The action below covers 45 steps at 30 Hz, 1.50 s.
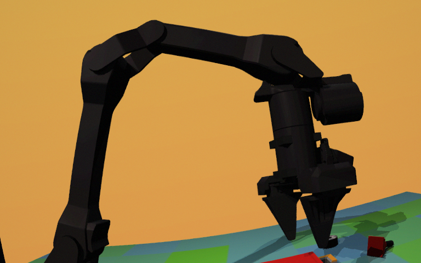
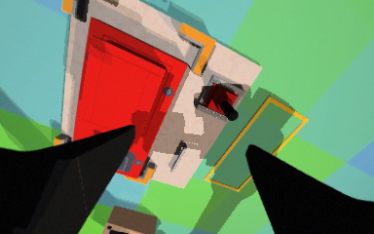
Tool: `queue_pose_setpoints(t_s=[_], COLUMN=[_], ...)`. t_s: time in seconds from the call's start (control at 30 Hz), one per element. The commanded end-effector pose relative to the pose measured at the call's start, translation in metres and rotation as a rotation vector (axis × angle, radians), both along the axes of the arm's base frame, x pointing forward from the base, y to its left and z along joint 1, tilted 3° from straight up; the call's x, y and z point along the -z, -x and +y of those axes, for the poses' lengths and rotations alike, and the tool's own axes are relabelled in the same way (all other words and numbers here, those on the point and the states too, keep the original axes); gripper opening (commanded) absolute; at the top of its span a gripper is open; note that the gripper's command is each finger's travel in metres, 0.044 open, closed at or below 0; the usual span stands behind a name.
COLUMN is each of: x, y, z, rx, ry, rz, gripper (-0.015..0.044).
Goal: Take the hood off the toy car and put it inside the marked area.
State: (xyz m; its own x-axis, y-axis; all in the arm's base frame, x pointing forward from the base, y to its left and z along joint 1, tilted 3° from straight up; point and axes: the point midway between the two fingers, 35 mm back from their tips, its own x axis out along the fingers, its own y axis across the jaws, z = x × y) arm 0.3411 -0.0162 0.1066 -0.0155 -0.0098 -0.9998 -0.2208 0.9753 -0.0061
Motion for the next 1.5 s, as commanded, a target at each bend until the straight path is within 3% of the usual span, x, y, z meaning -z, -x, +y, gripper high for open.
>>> queue_pose_setpoints(t_s=[0.0,0.17,1.47], x=[-0.006,-0.008,0.009], y=[0.008,0.015,0.014], z=[0.043,0.073,0.075], rx=[0.157,0.267,0.267], ry=[-0.039,-0.071,-0.071], rz=[-0.035,-0.046,-0.046], gripper=[0.0440,0.0440,0.0440])
